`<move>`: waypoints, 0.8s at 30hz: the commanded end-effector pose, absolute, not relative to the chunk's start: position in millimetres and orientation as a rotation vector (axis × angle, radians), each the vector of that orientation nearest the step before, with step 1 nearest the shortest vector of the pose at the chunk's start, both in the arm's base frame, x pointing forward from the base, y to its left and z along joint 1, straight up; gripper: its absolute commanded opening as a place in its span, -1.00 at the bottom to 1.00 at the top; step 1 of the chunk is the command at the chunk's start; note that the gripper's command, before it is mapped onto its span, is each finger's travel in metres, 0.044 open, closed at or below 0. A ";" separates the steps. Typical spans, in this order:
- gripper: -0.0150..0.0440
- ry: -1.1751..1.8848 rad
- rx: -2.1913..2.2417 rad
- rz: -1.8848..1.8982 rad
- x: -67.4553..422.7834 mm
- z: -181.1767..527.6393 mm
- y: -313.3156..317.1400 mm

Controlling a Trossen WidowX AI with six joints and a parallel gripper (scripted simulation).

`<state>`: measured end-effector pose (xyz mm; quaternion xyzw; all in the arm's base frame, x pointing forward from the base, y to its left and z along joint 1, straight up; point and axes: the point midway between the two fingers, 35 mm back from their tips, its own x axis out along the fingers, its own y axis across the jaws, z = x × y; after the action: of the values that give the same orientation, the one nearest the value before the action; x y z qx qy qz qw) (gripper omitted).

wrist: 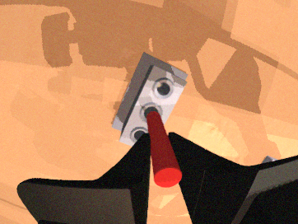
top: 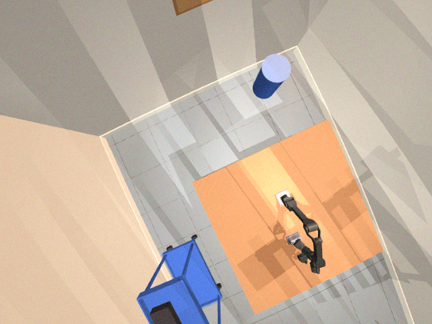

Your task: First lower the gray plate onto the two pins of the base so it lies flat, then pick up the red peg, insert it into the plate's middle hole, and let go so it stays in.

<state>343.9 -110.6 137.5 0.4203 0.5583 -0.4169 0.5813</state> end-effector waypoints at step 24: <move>-0.49 1.307 0.983 -0.970 344.2 124.8 -108.8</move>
<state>344.6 -109.2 130.5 0.4193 0.5585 -0.4155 0.5827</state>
